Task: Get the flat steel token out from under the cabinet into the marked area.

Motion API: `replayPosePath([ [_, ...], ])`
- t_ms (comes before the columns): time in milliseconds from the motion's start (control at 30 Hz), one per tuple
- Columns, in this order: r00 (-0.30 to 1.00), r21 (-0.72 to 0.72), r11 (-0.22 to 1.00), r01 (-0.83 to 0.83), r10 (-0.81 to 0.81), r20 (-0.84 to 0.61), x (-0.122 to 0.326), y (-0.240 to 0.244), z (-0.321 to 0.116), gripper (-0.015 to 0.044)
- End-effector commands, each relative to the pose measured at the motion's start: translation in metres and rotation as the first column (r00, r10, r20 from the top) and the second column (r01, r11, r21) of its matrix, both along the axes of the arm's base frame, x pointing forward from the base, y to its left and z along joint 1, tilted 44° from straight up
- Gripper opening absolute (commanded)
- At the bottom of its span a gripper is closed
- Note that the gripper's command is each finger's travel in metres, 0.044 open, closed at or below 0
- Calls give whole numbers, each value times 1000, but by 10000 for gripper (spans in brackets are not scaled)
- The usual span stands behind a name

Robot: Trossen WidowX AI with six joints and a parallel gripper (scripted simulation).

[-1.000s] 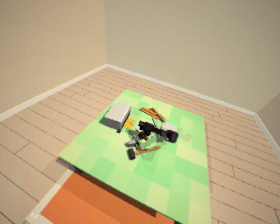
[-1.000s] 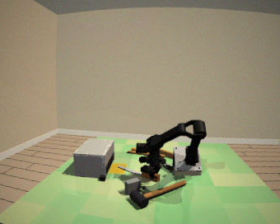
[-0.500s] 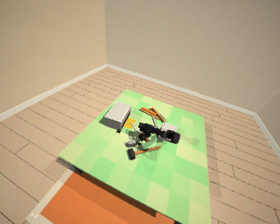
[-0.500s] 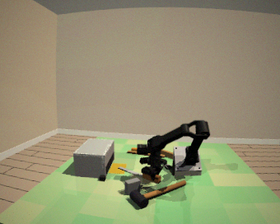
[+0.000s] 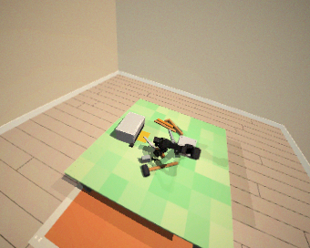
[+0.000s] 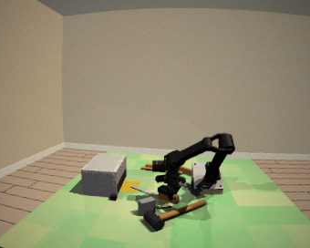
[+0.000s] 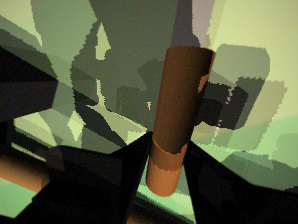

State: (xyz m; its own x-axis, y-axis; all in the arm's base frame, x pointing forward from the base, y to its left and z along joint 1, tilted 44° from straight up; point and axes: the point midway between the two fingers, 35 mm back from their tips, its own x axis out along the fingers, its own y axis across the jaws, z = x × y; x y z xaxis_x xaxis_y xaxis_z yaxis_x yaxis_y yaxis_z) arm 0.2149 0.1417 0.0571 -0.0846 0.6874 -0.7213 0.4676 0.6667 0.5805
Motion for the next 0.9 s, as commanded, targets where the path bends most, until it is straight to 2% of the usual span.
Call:
replayPosePath([
  [0, 999, 3, 1000, -22, 22, 27, 0, 0, 1, 0],
  [867, 969, 6, 984, -177, 174, 175, 0, 2, 3, 0],
])
